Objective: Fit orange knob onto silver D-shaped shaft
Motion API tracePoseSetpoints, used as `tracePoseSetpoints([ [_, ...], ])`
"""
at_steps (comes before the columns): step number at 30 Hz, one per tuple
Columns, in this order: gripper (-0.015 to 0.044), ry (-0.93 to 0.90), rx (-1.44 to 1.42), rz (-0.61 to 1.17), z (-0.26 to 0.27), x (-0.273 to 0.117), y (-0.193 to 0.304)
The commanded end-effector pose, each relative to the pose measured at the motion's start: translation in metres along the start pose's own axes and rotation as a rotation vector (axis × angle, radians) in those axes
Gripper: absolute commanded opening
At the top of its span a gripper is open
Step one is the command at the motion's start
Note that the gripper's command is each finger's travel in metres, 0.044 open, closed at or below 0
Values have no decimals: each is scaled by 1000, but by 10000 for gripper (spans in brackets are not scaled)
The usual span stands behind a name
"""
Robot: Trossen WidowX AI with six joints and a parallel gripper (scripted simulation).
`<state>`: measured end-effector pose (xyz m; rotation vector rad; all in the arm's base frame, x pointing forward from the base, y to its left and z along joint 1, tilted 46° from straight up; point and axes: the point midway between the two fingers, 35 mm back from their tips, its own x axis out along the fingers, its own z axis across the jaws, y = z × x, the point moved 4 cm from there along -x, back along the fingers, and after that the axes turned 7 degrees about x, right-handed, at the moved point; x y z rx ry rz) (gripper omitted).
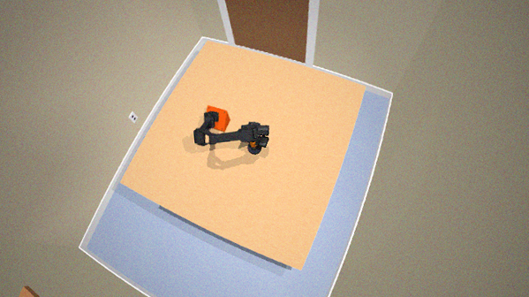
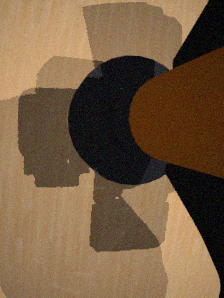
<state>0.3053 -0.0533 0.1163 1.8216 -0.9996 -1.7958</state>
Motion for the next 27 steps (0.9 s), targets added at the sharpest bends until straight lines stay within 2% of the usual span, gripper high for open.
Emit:
tracePoseSetpoints([
  [1,0,5,-96,3,-1,-2,0],
  [4,0,5,-181,3,-1,-1,-1],
  [27,0,5,-181,3,-1,1,1],
])
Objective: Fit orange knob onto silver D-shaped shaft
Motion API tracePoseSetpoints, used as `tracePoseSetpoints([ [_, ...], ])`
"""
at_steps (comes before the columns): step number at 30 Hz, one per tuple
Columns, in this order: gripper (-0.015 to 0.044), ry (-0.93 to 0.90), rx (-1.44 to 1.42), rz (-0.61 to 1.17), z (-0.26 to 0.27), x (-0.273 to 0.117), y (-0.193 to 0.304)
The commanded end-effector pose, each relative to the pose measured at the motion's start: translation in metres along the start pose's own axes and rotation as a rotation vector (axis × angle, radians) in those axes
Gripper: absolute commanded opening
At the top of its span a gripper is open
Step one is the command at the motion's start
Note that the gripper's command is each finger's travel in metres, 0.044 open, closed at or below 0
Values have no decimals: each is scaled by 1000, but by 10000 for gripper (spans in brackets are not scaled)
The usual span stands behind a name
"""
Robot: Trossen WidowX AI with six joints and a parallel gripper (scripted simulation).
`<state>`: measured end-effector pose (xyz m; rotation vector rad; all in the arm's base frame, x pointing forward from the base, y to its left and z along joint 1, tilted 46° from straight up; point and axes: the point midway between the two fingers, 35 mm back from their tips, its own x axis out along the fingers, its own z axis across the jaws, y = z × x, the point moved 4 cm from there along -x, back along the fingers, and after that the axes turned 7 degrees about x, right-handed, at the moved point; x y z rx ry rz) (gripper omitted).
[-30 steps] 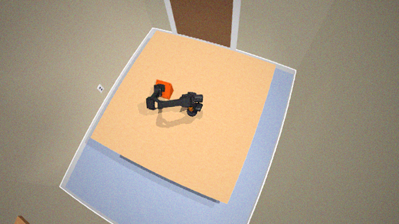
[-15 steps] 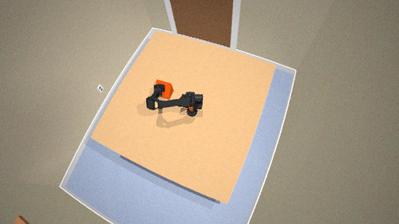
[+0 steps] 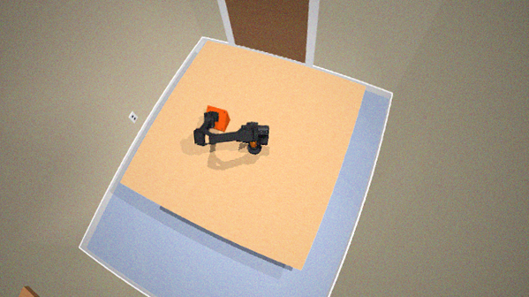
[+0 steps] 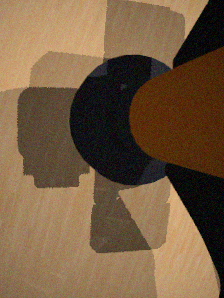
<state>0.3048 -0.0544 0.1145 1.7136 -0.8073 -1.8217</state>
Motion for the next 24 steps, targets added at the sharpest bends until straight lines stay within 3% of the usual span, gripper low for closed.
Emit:
tracePoseSetpoints([
  [1,0,3,-1,4,-2,-2,2],
  [12,0,3,-210,5,-1,-4,0],
  [24,0,3,-210,5,-1,1,1],
])
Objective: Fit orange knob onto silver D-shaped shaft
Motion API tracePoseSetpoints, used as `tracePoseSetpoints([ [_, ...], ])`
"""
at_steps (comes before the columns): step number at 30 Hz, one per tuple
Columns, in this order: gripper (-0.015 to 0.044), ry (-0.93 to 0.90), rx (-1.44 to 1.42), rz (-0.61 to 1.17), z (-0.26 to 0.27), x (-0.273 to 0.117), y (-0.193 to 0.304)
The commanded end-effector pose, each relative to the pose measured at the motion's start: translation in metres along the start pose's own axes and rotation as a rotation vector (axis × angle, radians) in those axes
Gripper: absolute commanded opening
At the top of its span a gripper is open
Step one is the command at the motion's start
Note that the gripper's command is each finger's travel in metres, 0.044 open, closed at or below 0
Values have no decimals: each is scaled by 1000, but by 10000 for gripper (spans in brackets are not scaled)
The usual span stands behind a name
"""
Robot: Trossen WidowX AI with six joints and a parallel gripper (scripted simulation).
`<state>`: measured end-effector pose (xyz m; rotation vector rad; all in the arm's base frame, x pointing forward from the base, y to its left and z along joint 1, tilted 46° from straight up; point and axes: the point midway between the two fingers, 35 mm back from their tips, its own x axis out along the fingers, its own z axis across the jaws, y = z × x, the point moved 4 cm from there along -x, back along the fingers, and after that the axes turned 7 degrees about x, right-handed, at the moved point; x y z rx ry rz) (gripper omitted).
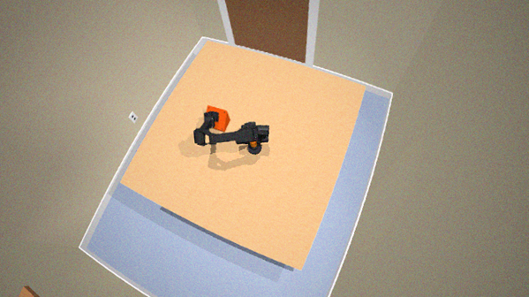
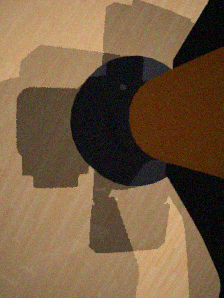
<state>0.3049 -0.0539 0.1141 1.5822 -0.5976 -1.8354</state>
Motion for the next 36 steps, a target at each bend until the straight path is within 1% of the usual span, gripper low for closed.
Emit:
tracePoseSetpoints([
  [1,0,2,-5,5,0,0,1],
  [22,0,2,-5,5,0,-4,3],
  [25,0,2,-59,5,0,-4,2],
  [29,0,2,-204,5,0,-4,1],
  [36,0,2,-215,5,0,-1,0],
])
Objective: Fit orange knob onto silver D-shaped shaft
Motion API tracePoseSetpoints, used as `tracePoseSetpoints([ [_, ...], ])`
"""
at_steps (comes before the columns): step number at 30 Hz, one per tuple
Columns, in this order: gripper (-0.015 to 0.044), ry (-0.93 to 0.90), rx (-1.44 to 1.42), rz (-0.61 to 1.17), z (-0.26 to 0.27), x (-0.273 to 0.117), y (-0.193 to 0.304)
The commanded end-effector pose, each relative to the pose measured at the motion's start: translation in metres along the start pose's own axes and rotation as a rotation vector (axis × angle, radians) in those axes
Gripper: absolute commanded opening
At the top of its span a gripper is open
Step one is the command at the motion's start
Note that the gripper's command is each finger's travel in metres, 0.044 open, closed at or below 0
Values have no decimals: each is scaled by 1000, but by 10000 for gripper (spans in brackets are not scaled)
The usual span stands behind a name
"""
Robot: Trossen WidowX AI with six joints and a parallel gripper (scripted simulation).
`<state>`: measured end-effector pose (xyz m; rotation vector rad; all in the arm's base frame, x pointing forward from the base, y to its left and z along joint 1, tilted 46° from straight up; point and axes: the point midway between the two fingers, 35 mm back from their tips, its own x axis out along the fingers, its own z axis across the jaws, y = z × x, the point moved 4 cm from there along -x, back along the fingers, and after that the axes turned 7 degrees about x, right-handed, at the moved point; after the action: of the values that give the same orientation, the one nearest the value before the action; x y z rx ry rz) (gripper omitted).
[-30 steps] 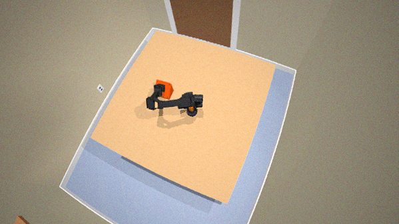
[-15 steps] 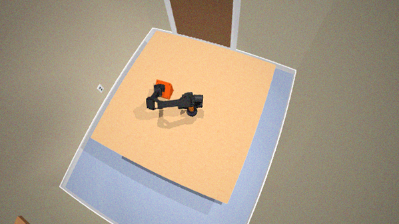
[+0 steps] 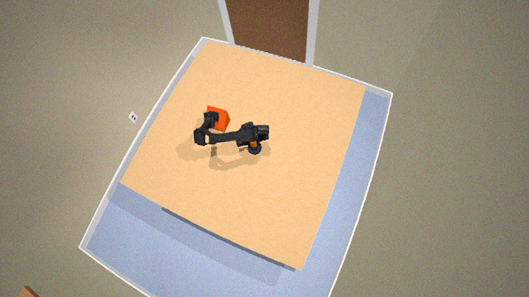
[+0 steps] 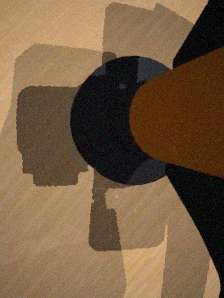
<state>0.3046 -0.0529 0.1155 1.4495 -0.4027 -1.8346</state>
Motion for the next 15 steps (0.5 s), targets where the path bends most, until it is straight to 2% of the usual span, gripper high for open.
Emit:
tracePoseSetpoints([
  [1,0,3,-17,5,-1,1,0],
  [15,0,3,-17,5,0,2,3],
])
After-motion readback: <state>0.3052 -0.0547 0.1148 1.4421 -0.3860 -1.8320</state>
